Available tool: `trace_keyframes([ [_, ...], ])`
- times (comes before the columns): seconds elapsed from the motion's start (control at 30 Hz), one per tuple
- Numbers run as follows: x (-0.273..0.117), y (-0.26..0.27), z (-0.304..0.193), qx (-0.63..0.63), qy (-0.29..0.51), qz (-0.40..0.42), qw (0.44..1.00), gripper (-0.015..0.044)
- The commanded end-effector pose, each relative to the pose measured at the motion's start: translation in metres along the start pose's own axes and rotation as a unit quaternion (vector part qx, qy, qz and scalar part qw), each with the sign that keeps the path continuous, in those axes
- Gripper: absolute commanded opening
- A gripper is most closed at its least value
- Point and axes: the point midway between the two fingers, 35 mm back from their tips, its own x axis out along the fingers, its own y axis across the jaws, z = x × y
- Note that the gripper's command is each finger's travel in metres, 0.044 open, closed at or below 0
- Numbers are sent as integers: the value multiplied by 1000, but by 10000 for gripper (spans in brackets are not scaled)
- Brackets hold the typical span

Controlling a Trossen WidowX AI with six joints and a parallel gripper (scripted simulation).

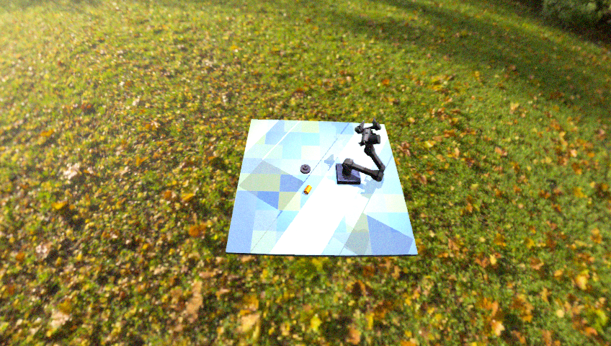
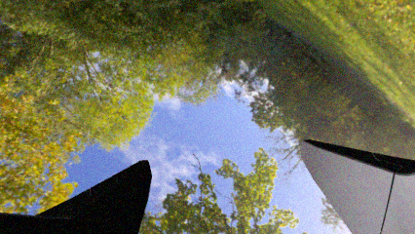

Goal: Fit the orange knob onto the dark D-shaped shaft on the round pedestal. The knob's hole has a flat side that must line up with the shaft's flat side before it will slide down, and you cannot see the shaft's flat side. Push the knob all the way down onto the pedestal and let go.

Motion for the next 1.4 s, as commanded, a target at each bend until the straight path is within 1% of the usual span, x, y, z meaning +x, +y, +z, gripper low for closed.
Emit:
trace_keyframes([
  [0.0, 1, -2, -3, -8, 4, -3, 1000, 426],
  [0.03, 3, -7, -11, -34, 15, -13, 999, 440],
  [0.13, 12, -43, -56, -176, 88, -64, 978, 440],
  [0.2, 12, -72, -87, -271, 146, -94, 947, 440],
  [0.3, 2, -119, -130, -402, 240, -127, 875, 440],
  [0.37, -12, -151, -155, -477, 307, -140, 812, 440],
  [0.47, -42, -200, -187, -571, 408, -145, 698, 440],
  [0.57, -84, -247, -209, -638, 506, -133, 565, 440],
  [0.67, -133, -289, -220, -678, 596, -107, 418, 440],
  [0.83, -227, -346, -215, -679, 716, -36, 158, 440],
  [1.0, -319, -384, -178, -611, 784, 47, -101, 440],
  [1.13, -386, -398, -133, -509, 802, 115, -292, 440],
  [1.23, -428, -401, -91, -410, 795, 160, -418, 440],
  [1.3, -452, -399, -62, -336, 782, 185, -492, 440],
  [1.33, -461, -397, -49, -304, 774, 194, -520, 440],
  [1.37, -466, -396, -41, -284, 769, 199, -537, 440],
])
